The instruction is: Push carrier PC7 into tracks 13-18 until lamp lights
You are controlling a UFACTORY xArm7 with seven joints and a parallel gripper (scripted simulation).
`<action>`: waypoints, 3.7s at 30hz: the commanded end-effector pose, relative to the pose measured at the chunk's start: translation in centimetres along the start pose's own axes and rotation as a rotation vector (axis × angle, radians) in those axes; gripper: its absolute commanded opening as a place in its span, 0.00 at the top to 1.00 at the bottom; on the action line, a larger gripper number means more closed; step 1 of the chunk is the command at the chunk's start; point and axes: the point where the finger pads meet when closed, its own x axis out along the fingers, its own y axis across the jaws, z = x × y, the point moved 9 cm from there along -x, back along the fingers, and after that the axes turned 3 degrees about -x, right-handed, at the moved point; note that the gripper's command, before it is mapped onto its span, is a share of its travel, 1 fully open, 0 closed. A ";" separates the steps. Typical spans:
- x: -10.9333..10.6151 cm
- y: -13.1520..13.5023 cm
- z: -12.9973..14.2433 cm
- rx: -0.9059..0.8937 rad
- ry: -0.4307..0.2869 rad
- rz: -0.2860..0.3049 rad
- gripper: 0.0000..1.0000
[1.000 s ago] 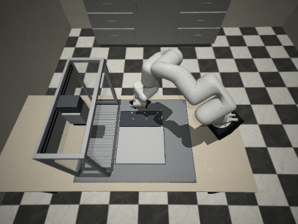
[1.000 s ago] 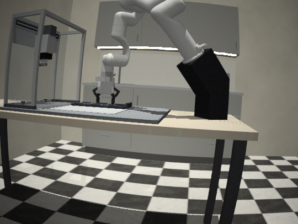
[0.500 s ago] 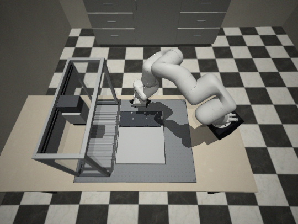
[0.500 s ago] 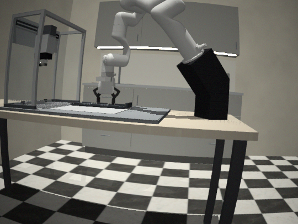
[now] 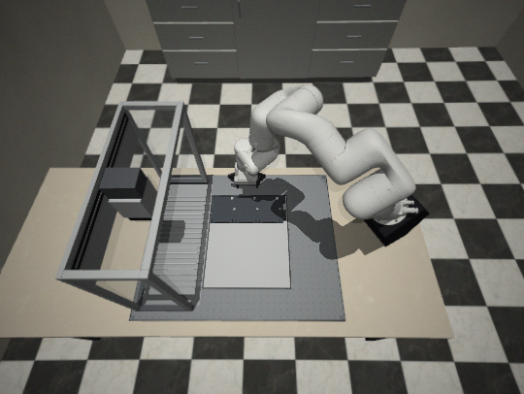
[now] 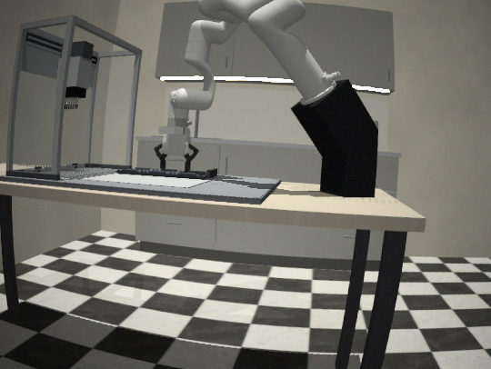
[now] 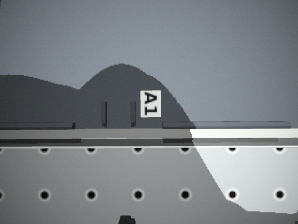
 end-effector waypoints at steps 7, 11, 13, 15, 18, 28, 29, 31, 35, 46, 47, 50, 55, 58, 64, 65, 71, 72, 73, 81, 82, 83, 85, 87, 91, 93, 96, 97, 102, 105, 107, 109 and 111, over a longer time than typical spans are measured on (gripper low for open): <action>-0.6 0.1 0.2 0.000 -0.003 0.002 0.00; -1.3 0.1 0.2 0.000 -0.003 0.002 0.00; -1.6 0.1 0.2 0.000 -0.003 0.002 0.00; -1.6 0.1 0.2 0.000 -0.003 0.002 0.00; -2.1 0.1 0.2 0.000 -0.003 0.002 0.00; -3.8 0.1 0.2 0.000 -0.003 0.002 0.00; -4.0 0.1 0.2 0.000 -0.003 0.002 0.00; -4.1 0.1 0.2 0.000 -0.003 0.002 0.00; -4.6 0.1 0.2 0.000 -0.003 0.002 0.00; -6.4 0.1 0.2 0.000 -0.003 0.002 0.00; -6.6 0.1 0.2 0.000 -0.003 0.002 0.00; -6.8 0.1 0.2 0.000 -0.003 0.002 0.00; -7.6 0.1 0.2 0.000 -0.003 0.002 0.00; -8.1 0.1 0.2 0.000 -0.003 0.002 0.00; -9.1 0.1 0.2 0.000 -0.003 0.002 0.00; -9.1 0.1 0.2 0.000 -0.003 0.002 0.00; -9.9 0.1 0.2 0.000 -0.003 0.002 0.00; -10.1 0.1 0.2 0.000 -0.003 0.002 0.00; -10.3 0.1 0.2 0.000 -0.003 0.002 0.00; -11.6 0.1 0.2 0.000 -0.003 0.002 0.00; -11.6 0.1 0.2 0.000 -0.003 0.002 0.00; -11.6 0.1 0.2 0.000 -0.003 0.002 0.00; -11.6 0.1 0.2 0.000 -0.003 0.002 0.00; -11.6 0.1 0.2 0.000 -0.003 0.002 0.00; -11.6 0.1 0.2 0.000 -0.003 0.002 0.00; -11.6 -0.8 -0.4 0.067 -0.003 0.002 0.18; -11.6 -2.0 -1.3 0.167 -0.003 0.002 0.18; -11.6 -2.4 -1.5 0.200 -0.003 0.002 0.18; -11.6 -3.6 -2.4 0.300 -0.002 0.002 0.18; -11.6 -4.9 -3.3 0.400 -0.002 0.002 0.18; -11.6 -5.7 -3.9 0.467 -0.002 0.002 0.18; -11.6 -6.5 -4.4 0.534 -0.002 0.002 0.18; -11.6 -7.3 -5.0 0.600 -0.002 0.002 0.18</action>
